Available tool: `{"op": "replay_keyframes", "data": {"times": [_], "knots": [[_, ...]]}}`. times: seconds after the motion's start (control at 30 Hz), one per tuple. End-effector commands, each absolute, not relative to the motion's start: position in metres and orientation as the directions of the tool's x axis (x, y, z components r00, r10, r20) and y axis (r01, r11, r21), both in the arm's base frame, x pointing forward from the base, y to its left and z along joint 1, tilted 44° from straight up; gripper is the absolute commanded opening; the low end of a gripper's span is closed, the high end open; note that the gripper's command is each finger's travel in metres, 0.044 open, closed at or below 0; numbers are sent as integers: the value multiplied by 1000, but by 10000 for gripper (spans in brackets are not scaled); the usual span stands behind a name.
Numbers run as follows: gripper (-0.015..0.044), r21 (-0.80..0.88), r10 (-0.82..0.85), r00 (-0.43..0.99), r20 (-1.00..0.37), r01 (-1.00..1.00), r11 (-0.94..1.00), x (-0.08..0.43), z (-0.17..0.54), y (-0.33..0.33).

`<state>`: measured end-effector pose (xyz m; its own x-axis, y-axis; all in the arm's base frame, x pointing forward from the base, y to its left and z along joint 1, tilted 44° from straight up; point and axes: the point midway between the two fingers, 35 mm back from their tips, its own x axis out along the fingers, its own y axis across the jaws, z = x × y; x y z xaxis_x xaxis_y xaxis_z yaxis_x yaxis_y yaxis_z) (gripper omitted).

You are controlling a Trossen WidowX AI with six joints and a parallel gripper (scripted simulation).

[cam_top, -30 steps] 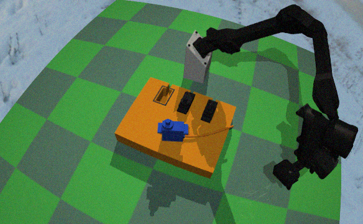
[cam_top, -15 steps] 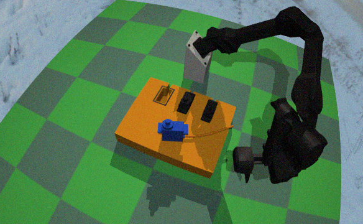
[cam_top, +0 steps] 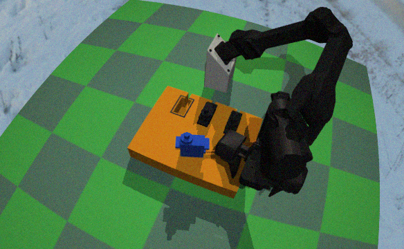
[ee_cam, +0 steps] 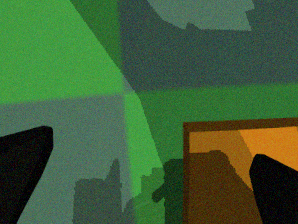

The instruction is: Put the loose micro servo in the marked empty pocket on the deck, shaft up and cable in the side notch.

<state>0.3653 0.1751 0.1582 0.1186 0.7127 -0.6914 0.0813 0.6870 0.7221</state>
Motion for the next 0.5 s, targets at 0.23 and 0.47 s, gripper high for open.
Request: {"op": "replay_keyframes", "data": {"times": [0.23,0.47], "knots": [[440,598,665,32,-746,471,648,355,111,117],[440,483,659,-23,-752,661,574,343,92,86]]}}
